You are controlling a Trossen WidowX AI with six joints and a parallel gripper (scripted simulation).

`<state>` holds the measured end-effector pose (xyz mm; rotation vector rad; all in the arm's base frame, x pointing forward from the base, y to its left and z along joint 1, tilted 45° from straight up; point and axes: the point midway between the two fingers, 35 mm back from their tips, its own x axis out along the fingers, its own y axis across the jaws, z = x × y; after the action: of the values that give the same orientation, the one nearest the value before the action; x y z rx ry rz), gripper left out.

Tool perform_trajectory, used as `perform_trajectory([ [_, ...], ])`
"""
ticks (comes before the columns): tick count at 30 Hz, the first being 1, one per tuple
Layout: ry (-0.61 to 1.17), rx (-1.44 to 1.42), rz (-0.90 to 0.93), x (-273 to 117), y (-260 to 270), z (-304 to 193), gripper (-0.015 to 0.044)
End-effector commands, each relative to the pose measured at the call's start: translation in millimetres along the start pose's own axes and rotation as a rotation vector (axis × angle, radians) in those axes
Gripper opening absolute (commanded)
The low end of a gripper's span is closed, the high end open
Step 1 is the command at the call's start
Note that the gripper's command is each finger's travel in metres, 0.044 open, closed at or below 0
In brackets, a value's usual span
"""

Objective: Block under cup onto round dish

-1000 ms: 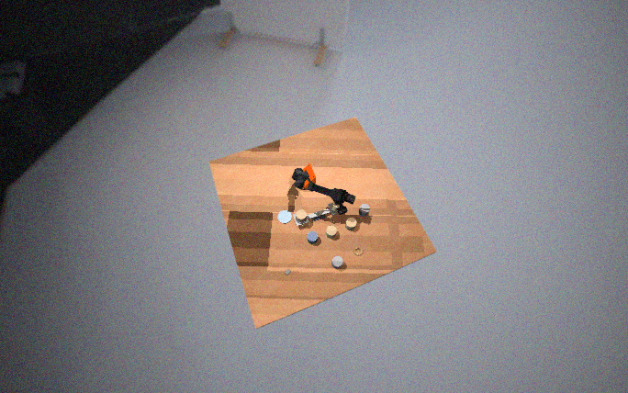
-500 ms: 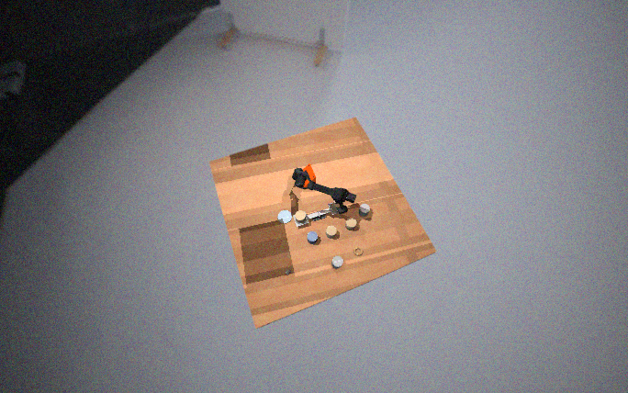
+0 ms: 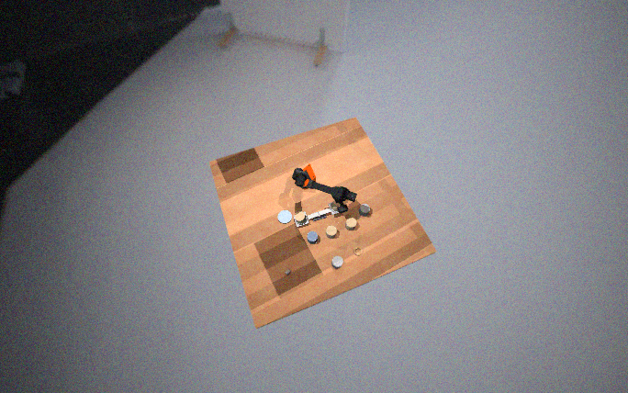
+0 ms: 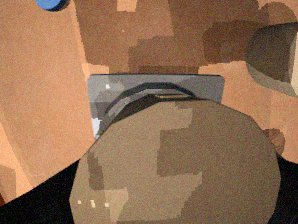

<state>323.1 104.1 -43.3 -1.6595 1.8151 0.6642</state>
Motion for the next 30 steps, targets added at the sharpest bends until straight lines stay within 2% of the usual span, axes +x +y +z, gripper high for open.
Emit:
perform_trajectory([
  [1, -0.022, 0.008, -0.005, -8, 0, 5, 0.0000],
  [30, -0.022, 0.007, -0.004, -46, 2, 4, 0.0000],
])
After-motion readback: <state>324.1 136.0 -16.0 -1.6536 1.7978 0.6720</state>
